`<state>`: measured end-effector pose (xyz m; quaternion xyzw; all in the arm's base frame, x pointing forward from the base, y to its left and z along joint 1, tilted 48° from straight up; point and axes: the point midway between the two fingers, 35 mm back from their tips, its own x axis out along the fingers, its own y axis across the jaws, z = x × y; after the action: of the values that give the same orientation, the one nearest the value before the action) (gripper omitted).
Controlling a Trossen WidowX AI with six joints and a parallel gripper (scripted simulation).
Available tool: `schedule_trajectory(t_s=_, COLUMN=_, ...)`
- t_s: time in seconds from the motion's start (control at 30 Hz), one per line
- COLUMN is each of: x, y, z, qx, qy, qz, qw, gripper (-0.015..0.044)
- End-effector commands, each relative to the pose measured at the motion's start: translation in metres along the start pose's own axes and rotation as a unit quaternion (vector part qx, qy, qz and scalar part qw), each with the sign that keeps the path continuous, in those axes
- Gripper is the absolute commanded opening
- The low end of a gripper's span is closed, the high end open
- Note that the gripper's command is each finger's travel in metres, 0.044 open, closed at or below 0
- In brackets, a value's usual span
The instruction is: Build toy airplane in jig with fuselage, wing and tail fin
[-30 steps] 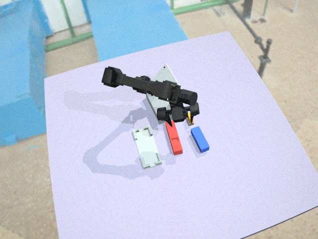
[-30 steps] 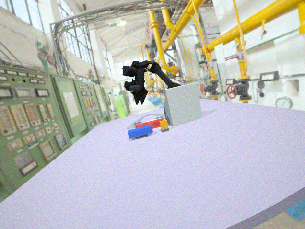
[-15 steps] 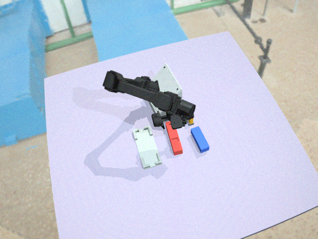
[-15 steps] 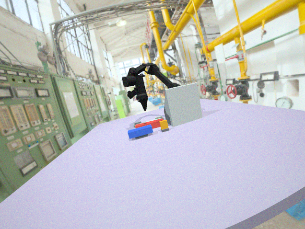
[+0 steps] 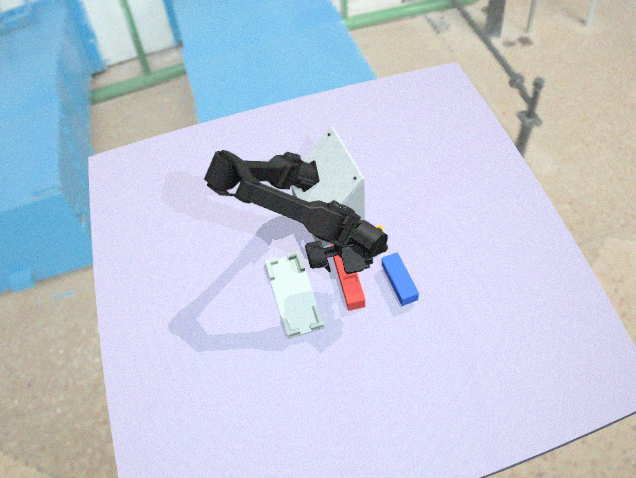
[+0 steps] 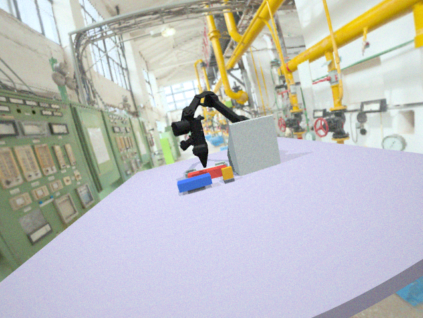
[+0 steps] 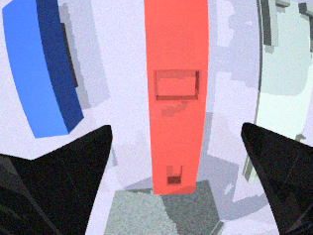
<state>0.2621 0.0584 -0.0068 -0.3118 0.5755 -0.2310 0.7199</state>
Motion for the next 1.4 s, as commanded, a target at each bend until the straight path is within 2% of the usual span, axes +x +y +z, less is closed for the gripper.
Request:
schedule_trajectory(t_s=0.0, x=0.008, y=-0.001, z=-0.002, qx=-0.004, qy=0.003, qz=-0.004, qw=1.000, gripper=0.0440)
schedule_trajectory(t_s=1.1, x=0.057, y=-0.002, z=-0.003, qx=-0.004, qy=0.003, qz=-0.006, qw=1.000, gripper=0.0440)
schedule_trajectory(t_s=1.37, x=0.057, y=-0.002, z=-0.003, qx=-0.004, qy=0.003, qz=-0.006, qw=1.000, gripper=0.0230)
